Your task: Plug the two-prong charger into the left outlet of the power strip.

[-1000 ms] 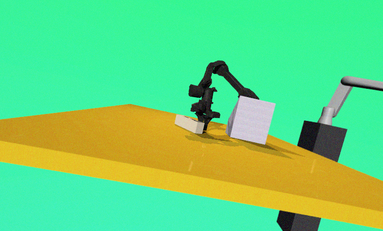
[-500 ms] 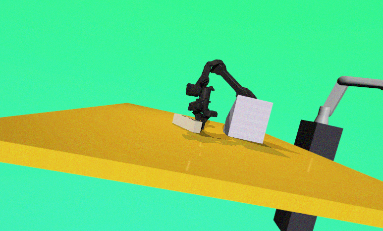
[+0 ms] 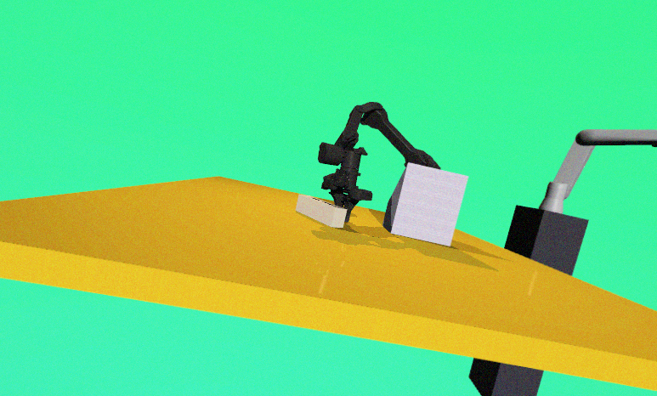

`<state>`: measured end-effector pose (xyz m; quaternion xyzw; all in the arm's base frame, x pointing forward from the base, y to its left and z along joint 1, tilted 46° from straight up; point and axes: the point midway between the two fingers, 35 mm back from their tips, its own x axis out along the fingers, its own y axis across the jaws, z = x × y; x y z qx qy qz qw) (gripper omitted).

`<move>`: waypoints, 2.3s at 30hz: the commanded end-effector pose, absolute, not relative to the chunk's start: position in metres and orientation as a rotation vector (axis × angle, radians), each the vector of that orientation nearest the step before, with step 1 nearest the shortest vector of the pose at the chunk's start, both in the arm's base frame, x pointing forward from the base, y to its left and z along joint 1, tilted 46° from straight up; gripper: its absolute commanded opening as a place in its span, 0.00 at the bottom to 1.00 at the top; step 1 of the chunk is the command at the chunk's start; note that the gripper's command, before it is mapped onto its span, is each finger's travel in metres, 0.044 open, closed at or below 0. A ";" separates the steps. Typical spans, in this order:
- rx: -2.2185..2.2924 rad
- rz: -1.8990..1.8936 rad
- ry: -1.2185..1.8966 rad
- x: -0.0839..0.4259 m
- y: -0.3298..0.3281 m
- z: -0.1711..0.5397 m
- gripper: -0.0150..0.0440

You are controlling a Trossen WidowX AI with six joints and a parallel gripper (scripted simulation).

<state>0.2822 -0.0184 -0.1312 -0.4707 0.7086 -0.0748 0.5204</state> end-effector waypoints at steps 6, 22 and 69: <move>-1.122 -0.178 1.701 0.282 -0.018 -0.132 0.25; -1.122 -0.178 1.701 0.285 -0.016 -0.134 0.25; -1.121 -0.178 1.700 0.299 -0.008 -0.139 0.25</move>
